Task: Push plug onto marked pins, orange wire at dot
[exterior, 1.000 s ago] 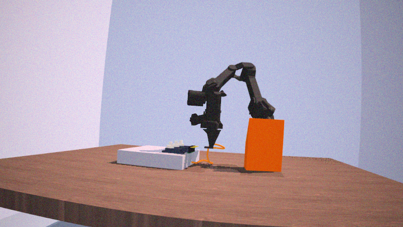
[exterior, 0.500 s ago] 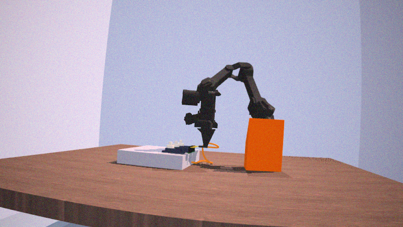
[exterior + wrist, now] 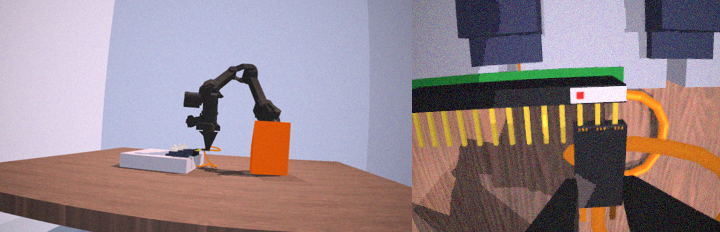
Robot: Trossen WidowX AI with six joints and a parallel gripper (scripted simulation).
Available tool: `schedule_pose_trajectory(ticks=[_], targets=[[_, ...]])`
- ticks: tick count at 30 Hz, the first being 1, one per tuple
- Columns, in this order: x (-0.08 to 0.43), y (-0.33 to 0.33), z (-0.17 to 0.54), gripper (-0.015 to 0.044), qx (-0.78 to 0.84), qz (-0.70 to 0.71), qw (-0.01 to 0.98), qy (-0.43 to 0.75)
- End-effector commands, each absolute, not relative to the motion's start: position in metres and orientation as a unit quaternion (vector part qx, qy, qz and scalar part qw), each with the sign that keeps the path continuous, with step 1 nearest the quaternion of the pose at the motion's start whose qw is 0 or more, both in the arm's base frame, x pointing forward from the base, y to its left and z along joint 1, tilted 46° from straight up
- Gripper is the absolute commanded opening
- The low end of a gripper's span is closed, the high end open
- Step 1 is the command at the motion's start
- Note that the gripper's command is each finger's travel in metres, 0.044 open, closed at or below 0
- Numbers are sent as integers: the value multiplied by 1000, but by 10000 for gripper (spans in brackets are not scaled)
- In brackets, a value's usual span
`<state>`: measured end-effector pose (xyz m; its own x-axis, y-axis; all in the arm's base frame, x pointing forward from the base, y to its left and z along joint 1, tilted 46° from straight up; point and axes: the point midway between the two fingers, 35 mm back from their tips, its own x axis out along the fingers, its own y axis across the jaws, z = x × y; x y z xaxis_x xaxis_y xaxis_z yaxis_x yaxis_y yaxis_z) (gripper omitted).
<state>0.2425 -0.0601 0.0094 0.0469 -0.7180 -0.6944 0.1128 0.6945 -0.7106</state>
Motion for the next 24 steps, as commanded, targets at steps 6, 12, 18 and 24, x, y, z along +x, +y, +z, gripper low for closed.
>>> schedule_pose_trajectory(ticks=[6, 12, 18, 24], targets=[[250, -61, 10, 0, -247, -305, 680, 619], [253, -61, 10, 0, -247, -305, 680, 619], [252, -62, 8, 131, -247, -305, 680, 619], [253, -51, 17, 289, -246, -304, 680, 620]])
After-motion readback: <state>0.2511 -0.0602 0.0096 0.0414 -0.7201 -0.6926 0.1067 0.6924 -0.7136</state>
